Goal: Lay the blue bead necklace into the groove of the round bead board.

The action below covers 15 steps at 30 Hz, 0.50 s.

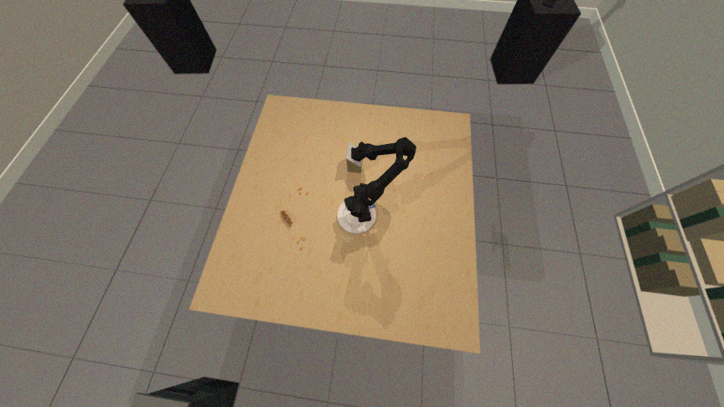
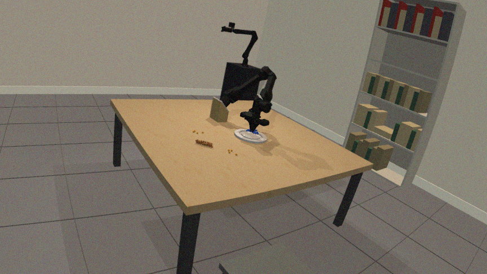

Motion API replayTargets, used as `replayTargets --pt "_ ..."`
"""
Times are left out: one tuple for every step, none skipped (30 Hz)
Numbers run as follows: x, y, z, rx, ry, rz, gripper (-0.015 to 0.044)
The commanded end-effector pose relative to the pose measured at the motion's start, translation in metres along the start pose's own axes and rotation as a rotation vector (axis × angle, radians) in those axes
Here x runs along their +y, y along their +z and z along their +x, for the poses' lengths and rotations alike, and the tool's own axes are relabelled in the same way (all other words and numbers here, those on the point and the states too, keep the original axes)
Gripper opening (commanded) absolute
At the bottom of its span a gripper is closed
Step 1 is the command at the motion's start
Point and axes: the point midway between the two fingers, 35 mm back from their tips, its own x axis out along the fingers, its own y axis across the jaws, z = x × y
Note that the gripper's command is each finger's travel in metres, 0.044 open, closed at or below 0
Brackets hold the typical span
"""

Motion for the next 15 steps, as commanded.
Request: replayTargets --pt "0.000 0.000 0.000 0.000 0.001 0.000 0.0079" --pt "0.000 0.000 0.000 0.000 0.001 0.000 0.0105" --pt "0.000 0.000 0.000 0.000 0.001 0.000 0.0131" --pt "0.000 0.000 0.000 0.000 0.001 0.000 0.0157" --pt "0.000 0.000 0.000 0.000 0.001 0.000 0.0184" --pt "0.000 0.000 0.000 0.000 0.001 0.000 0.0210" --pt "0.000 0.000 0.000 0.000 0.001 0.000 0.0236" --pt "0.000 0.000 0.000 0.000 0.001 0.000 0.0262" --pt "0.000 0.000 0.000 0.000 0.001 0.000 0.0289" --pt "0.000 0.000 0.000 0.000 0.001 0.000 0.0315" --pt "0.000 0.000 -0.001 0.000 0.001 0.000 0.0341" --pt "0.000 0.000 -0.003 0.000 0.001 0.000 0.0368" --pt "0.000 0.000 -0.005 0.000 0.000 0.001 0.0394" --pt "0.000 0.000 -0.009 0.001 0.000 0.001 0.0420" --pt "0.000 0.000 -0.012 0.001 -0.001 0.002 0.0440"
